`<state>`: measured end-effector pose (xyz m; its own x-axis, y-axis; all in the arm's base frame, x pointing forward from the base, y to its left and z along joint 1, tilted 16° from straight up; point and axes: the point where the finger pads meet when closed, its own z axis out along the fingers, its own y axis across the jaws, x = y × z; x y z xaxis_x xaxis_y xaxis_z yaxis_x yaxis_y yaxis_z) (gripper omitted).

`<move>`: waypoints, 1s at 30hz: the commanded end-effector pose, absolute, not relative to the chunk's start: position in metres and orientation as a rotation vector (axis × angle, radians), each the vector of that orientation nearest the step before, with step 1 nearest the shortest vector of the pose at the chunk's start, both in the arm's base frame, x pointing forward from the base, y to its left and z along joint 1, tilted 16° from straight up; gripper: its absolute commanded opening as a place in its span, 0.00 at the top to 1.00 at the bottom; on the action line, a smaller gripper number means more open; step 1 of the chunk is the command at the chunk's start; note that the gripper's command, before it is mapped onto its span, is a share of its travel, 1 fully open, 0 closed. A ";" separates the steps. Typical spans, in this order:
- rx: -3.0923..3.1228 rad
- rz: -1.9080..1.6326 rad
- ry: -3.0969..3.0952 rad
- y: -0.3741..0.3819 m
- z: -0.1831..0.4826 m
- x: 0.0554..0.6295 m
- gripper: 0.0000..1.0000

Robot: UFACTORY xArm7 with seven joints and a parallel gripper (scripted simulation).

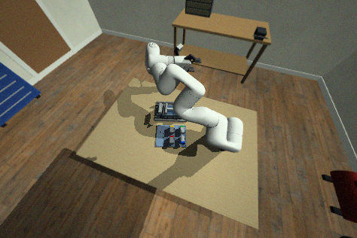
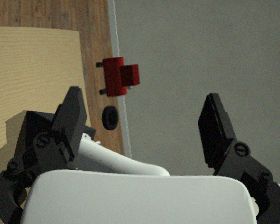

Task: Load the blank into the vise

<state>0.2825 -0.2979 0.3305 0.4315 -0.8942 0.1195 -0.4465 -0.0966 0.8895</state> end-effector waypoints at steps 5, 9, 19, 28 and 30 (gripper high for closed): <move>1.840 -0.547 -1.266 -0.277 0.320 0.285 0.00; 1.840 -0.547 -1.266 -0.277 0.320 0.285 0.00; 2.005 -0.498 -1.387 -0.249 0.305 0.289 0.00; 2.038 -0.488 -1.412 -0.243 0.302 0.290 0.00; 2.076 -0.476 -1.440 -0.236 0.299 0.291 0.00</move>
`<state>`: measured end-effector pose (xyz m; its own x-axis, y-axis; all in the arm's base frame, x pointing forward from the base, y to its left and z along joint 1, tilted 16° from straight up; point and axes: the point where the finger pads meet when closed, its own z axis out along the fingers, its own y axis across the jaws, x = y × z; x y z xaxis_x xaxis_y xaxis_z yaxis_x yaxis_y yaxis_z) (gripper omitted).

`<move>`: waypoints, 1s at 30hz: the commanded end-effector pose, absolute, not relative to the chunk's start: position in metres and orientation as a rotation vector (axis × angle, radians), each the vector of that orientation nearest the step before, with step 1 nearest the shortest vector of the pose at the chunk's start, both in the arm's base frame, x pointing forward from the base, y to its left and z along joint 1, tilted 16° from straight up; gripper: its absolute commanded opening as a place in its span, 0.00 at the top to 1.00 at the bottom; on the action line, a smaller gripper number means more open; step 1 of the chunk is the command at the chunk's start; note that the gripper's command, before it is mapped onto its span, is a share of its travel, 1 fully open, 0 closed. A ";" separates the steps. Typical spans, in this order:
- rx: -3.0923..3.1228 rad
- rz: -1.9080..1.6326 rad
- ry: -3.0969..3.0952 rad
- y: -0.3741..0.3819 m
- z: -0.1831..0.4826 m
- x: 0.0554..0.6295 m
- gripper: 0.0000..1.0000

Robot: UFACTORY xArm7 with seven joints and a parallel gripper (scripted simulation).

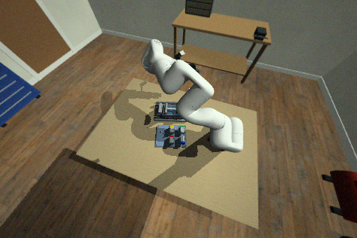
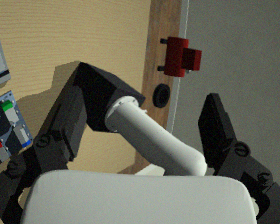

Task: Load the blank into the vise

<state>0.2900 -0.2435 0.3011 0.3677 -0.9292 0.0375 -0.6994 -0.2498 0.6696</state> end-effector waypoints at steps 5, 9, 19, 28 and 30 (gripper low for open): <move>2.169 -0.442 -1.509 -0.220 0.290 0.293 0.00; 2.206 -0.428 -1.536 -0.214 0.286 0.294 0.00; 2.294 -0.394 -1.603 -0.198 0.278 0.296 0.00; 2.386 -0.353 -1.671 -0.182 0.269 0.298 0.00; 2.386 -0.353 -1.671 -0.182 0.269 0.298 0.00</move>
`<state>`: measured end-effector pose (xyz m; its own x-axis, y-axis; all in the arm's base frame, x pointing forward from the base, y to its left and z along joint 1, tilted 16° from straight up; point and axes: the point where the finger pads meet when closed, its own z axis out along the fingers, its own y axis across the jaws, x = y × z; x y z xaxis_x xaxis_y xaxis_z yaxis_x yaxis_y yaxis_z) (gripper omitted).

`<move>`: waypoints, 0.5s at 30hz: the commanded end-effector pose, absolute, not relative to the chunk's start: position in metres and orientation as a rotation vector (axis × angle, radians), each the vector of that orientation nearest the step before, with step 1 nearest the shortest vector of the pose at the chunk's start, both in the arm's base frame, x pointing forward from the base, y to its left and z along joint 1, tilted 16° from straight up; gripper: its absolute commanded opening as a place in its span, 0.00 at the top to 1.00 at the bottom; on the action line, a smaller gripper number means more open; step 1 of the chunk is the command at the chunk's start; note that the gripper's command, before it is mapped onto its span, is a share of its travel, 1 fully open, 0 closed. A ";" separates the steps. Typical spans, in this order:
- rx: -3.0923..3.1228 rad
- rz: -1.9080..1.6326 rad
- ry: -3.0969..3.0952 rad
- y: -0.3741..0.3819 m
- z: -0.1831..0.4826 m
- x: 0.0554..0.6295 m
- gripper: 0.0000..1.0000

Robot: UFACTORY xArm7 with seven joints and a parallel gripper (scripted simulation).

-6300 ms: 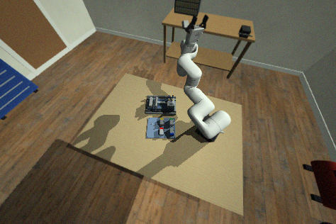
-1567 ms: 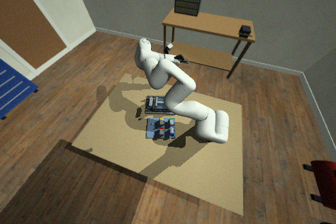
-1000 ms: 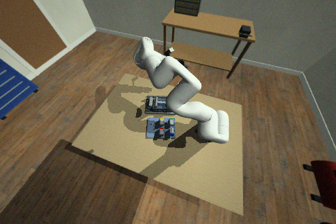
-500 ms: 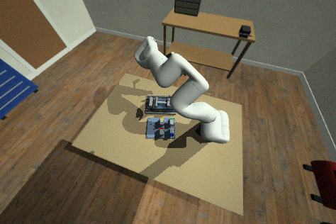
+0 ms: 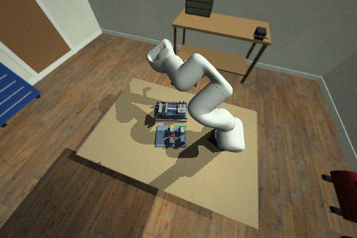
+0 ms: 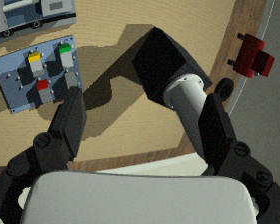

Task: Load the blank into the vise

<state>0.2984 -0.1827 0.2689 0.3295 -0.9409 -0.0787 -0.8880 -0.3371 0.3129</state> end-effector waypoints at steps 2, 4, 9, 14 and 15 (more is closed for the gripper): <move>2.400 -0.349 -1.683 -0.180 0.268 0.299 0.00; 2.437 -0.331 -1.710 -0.173 0.264 0.300 0.00; 2.528 -0.283 -1.778 -0.157 0.255 0.302 0.00; 2.564 -0.263 -1.805 -0.151 0.252 0.303 0.00; 2.564 -0.263 -1.805 -0.151 0.252 0.303 0.00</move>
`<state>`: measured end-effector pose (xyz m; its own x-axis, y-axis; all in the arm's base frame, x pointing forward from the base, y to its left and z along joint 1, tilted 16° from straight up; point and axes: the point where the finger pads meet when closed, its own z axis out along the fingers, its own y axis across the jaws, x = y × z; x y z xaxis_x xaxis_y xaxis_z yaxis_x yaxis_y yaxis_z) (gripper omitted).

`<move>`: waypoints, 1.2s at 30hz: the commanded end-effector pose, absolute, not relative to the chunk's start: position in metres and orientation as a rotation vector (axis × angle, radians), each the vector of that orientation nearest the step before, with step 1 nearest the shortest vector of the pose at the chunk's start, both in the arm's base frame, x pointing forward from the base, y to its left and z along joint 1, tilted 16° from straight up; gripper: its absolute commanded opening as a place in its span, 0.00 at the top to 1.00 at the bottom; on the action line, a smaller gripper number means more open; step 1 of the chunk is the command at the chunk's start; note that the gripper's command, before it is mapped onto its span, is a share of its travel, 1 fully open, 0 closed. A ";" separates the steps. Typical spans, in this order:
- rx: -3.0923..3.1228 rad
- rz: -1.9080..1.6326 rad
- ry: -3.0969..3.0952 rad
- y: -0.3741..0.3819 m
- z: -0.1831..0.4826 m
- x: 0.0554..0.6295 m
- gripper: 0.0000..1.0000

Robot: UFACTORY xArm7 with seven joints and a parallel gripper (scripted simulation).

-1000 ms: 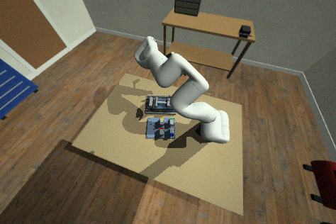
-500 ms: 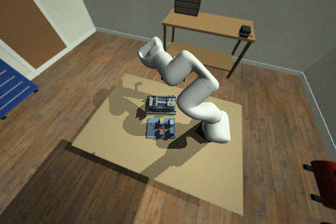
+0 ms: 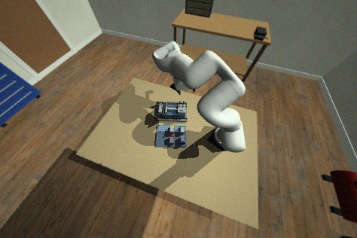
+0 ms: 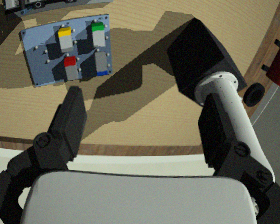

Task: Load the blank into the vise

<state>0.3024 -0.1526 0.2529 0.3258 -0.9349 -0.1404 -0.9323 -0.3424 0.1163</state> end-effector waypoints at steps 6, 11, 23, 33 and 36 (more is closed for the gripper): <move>2.614 -0.237 -1.843 -0.142 0.247 0.304 0.00; 2.703 -0.179 -1.910 -0.126 0.238 0.307 0.00; 2.747 -0.151 -1.944 -0.107 0.228 0.309 0.00; 2.779 -0.127 -1.966 -0.077 0.211 0.313 0.00; 2.779 -0.127 -1.966 -0.077 0.211 0.313 0.00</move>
<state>0.3124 -0.0769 0.2112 0.3443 -0.9141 -0.2142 -0.9351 -0.3133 -0.1659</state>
